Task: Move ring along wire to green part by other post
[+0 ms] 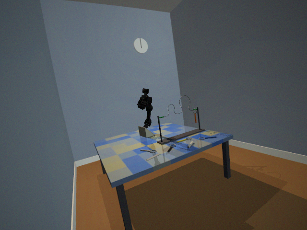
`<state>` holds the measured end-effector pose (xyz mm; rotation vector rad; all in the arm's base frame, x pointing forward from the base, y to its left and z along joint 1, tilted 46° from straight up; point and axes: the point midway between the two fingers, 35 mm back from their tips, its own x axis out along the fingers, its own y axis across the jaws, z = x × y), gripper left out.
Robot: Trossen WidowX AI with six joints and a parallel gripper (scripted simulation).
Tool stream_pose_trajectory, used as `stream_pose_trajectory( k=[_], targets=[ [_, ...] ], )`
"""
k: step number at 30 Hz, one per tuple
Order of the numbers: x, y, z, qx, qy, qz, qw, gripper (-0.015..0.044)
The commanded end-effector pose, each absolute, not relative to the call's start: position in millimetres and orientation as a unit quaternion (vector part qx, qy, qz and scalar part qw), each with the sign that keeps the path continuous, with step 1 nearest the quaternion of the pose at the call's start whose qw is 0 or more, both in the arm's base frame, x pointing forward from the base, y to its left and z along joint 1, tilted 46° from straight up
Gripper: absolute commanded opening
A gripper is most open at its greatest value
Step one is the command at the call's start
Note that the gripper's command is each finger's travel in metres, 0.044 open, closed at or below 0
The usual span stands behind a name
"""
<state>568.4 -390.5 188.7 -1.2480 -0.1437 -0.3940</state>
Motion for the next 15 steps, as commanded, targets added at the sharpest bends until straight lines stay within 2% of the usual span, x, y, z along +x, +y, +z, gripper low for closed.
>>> stream_pose_trajectory(
  k=[1,9,15],
  targets=[
    [569,-390,189,-0.579,-0.067,-0.183,0.792,0.0374],
    [594,-354,193,-0.525,-0.072,-0.166,0.832,0.0164],
    [616,-316,196,-0.468,-0.074,-0.148,0.868,0.016]
  ],
)
